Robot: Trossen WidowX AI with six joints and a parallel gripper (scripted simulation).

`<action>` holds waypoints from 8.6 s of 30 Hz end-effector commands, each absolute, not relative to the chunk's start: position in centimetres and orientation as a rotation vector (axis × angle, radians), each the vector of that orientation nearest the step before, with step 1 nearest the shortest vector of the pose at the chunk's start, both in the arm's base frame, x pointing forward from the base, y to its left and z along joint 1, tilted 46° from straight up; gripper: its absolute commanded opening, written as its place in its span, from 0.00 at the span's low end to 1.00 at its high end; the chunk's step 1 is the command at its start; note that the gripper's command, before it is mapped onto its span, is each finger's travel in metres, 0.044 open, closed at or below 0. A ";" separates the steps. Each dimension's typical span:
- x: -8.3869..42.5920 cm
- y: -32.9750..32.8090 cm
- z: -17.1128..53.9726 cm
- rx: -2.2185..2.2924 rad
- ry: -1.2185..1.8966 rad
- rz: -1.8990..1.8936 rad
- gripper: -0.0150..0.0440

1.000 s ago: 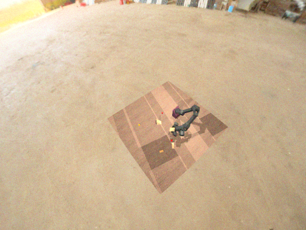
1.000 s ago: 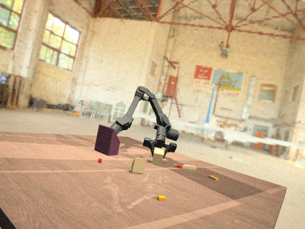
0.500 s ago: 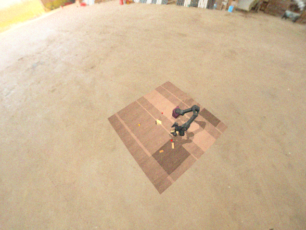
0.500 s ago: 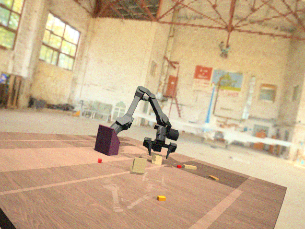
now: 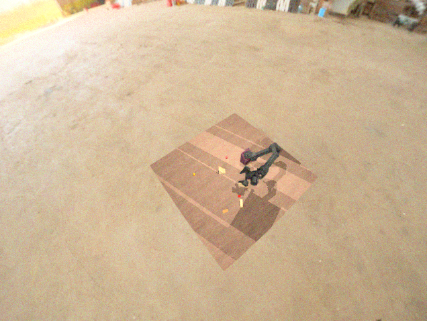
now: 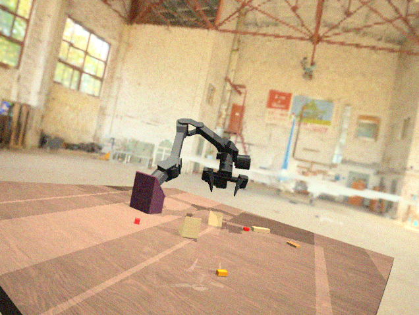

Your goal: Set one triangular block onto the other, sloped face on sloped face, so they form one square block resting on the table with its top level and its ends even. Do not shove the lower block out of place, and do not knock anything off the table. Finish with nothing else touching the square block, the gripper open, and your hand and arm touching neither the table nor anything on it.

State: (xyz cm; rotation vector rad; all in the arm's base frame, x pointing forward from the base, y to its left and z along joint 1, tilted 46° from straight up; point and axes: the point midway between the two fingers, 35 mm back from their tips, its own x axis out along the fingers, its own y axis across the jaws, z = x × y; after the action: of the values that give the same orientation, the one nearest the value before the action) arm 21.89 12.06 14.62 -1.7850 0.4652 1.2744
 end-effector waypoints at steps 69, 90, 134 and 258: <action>17.5 20.3 11.6 -1.751 0.464 1.293 0.25; 17.9 15.7 15.7 -1.749 0.468 1.288 0.25; 17.7 14.9 13.4 -0.407 1.261 0.940 0.25; 25.5 -0.1 -3.0 0.995 1.799 0.203 0.25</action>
State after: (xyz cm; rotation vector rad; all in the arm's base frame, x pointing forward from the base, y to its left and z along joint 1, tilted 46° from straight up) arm 25.36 -0.83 -1.95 0.9860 1.8007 0.2031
